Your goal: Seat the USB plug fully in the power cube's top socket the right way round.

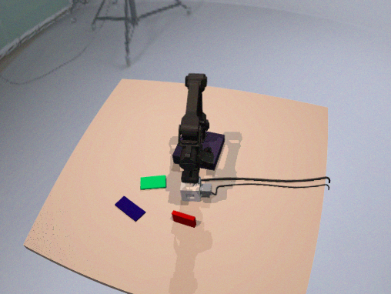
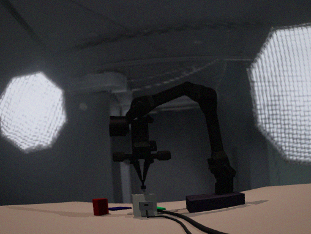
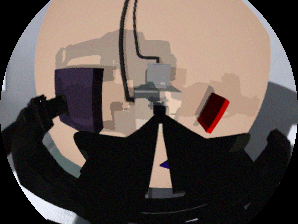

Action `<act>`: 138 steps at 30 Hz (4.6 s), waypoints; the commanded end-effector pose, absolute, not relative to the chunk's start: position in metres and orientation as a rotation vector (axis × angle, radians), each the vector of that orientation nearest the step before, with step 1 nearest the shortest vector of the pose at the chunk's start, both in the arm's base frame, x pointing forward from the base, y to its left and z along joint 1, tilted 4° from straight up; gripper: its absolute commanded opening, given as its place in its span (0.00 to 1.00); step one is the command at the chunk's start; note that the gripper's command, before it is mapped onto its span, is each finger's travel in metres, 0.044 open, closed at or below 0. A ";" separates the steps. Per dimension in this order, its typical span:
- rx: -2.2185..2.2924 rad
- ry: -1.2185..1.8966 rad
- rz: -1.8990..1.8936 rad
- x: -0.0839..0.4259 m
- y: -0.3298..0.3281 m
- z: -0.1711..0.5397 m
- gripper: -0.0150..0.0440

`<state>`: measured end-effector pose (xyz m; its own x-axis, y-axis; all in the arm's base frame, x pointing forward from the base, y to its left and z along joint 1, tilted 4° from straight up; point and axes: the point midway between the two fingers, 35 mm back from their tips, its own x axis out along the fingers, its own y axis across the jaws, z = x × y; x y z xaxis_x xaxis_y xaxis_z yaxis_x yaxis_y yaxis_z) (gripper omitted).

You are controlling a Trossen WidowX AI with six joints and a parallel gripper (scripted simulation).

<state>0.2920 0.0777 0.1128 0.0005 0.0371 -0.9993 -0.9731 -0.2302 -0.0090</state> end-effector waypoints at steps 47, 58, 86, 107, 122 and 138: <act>-1.359 1.059 1.394 0.292 0.077 0.106 0.25; -1.359 1.059 1.394 0.292 0.077 0.105 0.25; -1.359 1.059 1.394 0.292 0.078 0.102 0.25; -1.359 1.059 1.394 0.292 0.078 0.099 0.25; -1.359 1.059 1.394 0.292 0.078 0.097 0.25; -1.359 1.059 1.394 0.292 0.078 0.095 0.25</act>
